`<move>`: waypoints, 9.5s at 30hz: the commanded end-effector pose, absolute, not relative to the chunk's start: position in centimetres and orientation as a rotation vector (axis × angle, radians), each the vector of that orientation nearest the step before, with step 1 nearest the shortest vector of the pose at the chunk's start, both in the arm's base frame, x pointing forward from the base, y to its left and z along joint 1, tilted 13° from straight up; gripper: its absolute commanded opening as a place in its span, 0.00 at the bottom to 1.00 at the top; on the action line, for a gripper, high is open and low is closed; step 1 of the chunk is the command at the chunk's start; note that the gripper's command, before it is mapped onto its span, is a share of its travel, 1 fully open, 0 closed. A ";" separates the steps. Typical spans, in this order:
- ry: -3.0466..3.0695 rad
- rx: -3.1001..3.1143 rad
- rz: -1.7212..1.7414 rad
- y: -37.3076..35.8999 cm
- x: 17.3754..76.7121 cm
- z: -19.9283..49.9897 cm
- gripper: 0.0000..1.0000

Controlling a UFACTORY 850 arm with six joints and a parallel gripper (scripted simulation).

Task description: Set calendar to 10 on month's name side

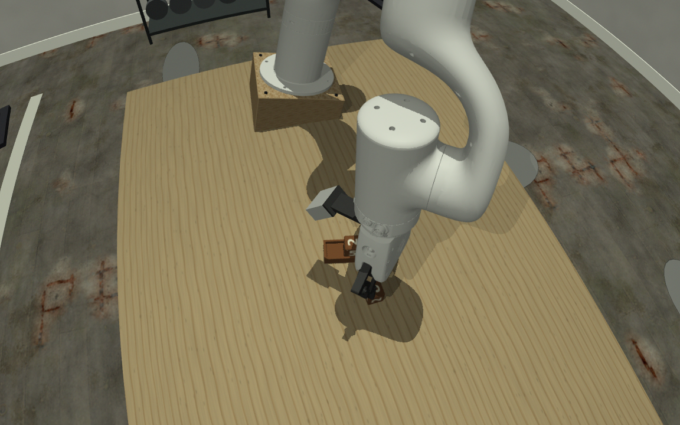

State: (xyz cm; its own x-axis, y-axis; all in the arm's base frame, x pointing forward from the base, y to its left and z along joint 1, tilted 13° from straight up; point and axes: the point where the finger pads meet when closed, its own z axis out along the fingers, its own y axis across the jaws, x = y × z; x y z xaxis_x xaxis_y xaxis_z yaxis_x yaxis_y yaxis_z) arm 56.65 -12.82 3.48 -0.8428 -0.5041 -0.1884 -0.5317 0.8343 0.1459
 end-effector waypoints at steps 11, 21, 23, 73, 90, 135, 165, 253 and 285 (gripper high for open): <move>3.050 -0.115 0.323 -12.9 56.7 3.6 1.00; 3.066 0.270 0.337 -12.9 56.6 3.6 1.00; 3.065 0.313 0.338 -12.9 56.6 3.6 1.00; 3.065 0.327 0.338 -12.9 56.6 3.4 0.47; 3.065 0.327 0.338 -12.5 56.8 1.7 0.47; 3.065 0.327 0.338 -11.8 57.1 -1.4 0.47; 3.065 0.327 0.338 -11.8 57.1 -1.4 0.47; 3.065 0.327 0.338 -11.1 57.4 -4.7 0.47; 3.065 0.327 0.338 -11.1 57.4 -4.7 0.27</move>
